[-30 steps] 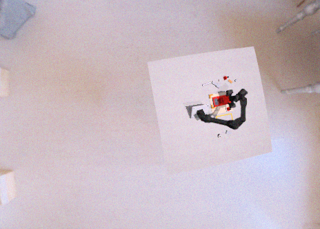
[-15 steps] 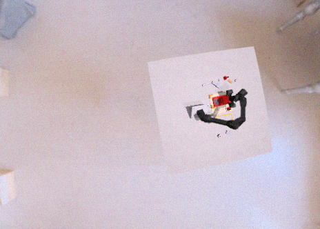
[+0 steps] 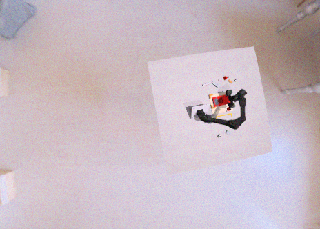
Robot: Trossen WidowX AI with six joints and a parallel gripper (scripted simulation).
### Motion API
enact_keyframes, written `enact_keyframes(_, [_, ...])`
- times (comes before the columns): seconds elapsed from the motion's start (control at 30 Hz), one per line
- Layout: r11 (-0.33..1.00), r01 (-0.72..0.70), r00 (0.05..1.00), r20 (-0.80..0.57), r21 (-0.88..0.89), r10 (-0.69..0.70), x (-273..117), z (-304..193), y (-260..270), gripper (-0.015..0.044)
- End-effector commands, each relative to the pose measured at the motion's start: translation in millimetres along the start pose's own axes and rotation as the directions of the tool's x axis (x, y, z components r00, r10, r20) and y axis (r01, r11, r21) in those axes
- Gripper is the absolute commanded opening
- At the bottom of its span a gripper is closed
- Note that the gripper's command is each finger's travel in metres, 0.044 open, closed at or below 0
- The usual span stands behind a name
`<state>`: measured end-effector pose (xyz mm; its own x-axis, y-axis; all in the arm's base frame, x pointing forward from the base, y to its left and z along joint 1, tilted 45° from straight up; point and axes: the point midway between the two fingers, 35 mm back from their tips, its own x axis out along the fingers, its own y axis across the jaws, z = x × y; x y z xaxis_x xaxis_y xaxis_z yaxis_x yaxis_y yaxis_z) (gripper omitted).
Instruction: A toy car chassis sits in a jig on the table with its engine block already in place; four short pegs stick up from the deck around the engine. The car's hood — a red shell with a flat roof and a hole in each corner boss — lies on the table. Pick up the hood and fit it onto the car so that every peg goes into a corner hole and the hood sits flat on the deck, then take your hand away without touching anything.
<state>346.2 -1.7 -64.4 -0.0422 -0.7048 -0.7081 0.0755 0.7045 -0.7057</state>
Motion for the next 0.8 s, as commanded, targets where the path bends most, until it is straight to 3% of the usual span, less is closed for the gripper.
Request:
enact_keyframes(0.0, [1.000,0.002,1.000,-0.003,-0.007,-0.002,1.0,-1.5,0.2,0.0000])
enact_keyframes(0.17, [1.000,0.000,1.000,0.000,0.000,0.000,0.0,0.0,0.0,0.0000])
enact_keyframes(0.7, [1.000,0.000,1.000,-0.001,-0.001,0.000,0.1,-0.2,0.1,0.0420])
enact_keyframes(0.77, [1.000,0.000,1.000,-0.001,-0.001,0.000,0.1,-0.2,0.1,0.0440])
